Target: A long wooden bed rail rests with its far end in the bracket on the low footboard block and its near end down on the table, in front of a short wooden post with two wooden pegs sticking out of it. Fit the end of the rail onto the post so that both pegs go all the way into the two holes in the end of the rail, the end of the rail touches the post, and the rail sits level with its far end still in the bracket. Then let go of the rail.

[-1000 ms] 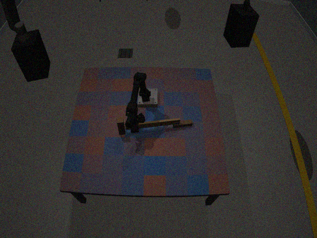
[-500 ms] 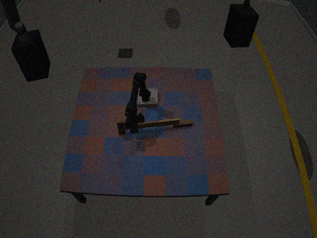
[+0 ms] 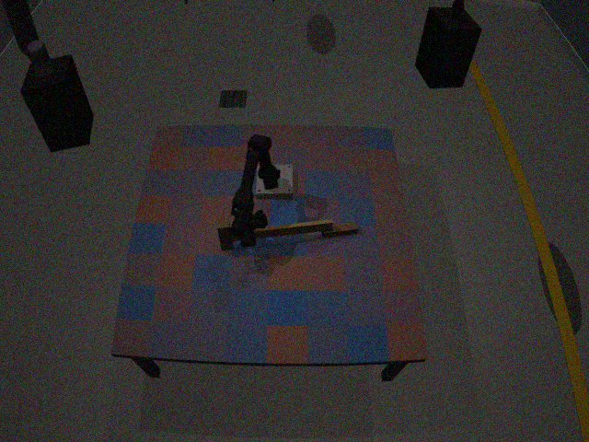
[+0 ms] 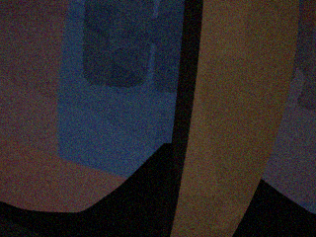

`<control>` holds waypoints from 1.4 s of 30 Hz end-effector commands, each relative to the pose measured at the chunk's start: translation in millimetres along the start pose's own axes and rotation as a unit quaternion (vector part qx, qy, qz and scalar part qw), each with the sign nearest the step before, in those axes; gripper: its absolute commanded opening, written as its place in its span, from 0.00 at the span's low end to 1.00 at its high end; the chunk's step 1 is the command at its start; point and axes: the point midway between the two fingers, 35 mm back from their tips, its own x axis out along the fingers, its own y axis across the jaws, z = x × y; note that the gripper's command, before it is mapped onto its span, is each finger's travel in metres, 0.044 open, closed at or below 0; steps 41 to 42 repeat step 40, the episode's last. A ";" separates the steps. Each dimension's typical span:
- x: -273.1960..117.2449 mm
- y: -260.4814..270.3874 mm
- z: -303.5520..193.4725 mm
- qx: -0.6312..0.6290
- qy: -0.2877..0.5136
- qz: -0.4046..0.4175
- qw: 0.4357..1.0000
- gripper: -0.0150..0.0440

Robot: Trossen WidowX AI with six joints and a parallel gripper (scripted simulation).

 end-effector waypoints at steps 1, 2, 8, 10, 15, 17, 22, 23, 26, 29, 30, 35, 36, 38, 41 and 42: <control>0.0 0.0 0.0 0.000 0.000 0.000 1.000 0.34; 0.0 0.0 0.0 0.000 0.000 0.000 1.000 0.39; 0.0 0.0 0.0 0.000 0.000 0.000 1.000 0.65; 0.0 0.0 0.0 0.000 0.000 0.000 1.000 0.74; 0.0 0.0 0.0 0.000 0.000 0.000 1.000 0.97; 0.0 0.0 0.0 0.000 0.000 0.000 1.000 1.00; -6.7 -0.4 6.9 0.000 0.001 -0.001 1.000 1.00; -15.0 -0.5 15.4 0.000 0.001 -0.003 1.000 1.00; -29.7 0.5 30.8 0.000 0.002 -0.005 1.000 1.00; -29.7 0.5 30.8 0.000 0.002 -0.005 1.000 1.00; -29.7 0.5 30.8 0.000 0.002 -0.005 1.000 1.00; -29.7 0.5 30.8 0.000 0.002 -0.005 1.000 1.00; -29.7 0.5 30.8 0.000 0.002 -0.005 1.000 1.00; -29.7 0.5 30.8 0.000 0.002 -0.005 1.000 1.00; -29.7 0.5 30.8 0.000 0.002 -0.005 1.000 1.00; -29.7 0.5 30.8 0.000 0.002 -0.005 1.000 1.00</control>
